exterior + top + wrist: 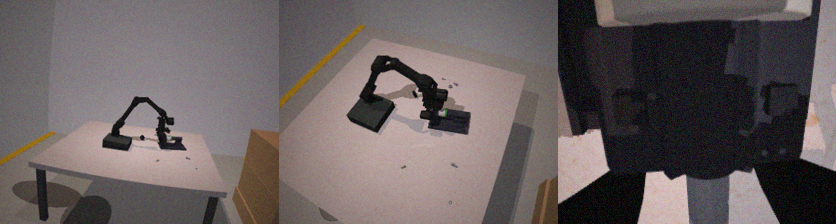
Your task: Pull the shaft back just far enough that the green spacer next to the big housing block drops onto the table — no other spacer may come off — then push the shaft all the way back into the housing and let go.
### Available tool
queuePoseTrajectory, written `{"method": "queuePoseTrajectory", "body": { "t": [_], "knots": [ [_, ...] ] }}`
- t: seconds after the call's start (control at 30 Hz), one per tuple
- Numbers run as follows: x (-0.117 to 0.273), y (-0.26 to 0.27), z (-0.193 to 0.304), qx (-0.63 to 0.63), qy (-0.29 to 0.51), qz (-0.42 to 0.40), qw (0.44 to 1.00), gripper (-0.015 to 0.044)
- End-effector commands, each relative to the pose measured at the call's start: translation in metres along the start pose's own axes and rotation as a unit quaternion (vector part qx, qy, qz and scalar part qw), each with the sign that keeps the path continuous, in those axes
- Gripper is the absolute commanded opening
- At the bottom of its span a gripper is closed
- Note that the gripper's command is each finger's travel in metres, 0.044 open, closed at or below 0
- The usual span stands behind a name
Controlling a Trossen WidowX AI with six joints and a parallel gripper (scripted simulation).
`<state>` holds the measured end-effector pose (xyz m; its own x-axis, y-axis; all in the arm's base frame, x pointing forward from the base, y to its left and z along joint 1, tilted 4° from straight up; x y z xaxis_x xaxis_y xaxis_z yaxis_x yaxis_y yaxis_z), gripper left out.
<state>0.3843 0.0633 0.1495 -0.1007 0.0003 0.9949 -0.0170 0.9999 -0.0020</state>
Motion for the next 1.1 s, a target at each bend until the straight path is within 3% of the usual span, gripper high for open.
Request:
{"method": "queuePoseTrajectory", "body": {
  "t": [0.0, 0.17, 0.4, 1.07],
  "knots": [
    [0.000, 0.000, 0.000, 0.000, 0.000, 0.000, 1.000, 0.0177],
    [0.000, 0.000, 0.000, 0.000, 0.000, 0.000, 1.000, 0.0046],
    [0.000, 0.000, 0.000, 0.000, 0.001, 0.000, 1.000, 0.0000],
    [0.000, -0.002, 0.014, 0.000, 0.003, 0.002, 1.000, 0.0000]
  ]
}}
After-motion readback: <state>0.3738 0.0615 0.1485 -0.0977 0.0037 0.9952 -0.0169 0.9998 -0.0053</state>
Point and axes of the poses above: the point midway between the two fingers, 35 mm back from their tips, its own x axis back along the fingers, its own y axis across the jaws, z = x × y, the point moved 10 cm from there along x, back along the fingers, and after that the axes turned 11 degrees about -x, right-handed, at the moved point
